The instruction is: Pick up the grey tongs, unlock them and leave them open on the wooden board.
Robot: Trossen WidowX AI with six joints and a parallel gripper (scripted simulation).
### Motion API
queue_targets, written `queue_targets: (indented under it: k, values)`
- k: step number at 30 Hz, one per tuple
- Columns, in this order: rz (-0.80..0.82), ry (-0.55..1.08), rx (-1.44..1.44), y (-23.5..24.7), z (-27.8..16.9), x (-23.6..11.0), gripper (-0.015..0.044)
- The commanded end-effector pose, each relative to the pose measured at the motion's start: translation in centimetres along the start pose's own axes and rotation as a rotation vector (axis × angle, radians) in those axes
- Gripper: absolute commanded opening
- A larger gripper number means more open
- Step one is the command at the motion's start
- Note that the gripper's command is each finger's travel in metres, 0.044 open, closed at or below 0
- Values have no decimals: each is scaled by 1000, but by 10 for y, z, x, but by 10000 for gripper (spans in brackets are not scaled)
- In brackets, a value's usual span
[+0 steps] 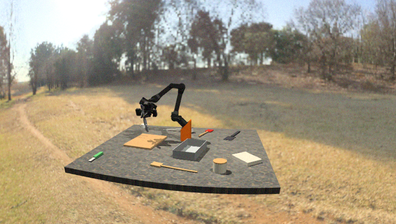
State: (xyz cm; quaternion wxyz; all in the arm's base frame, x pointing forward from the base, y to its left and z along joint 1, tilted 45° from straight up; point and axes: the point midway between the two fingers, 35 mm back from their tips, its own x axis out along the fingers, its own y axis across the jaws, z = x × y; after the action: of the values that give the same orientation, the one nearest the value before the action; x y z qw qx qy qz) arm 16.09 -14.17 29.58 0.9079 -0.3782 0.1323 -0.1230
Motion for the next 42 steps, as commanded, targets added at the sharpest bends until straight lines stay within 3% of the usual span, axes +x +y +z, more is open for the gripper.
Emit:
queue_targets:
  k: [1,10,42]
  values:
    - [3,-7,-5,1,1,0,-150]
    - [12,52,54,-2,-7,6,-150]
    - [109,728,302,6,-67,47,-150]
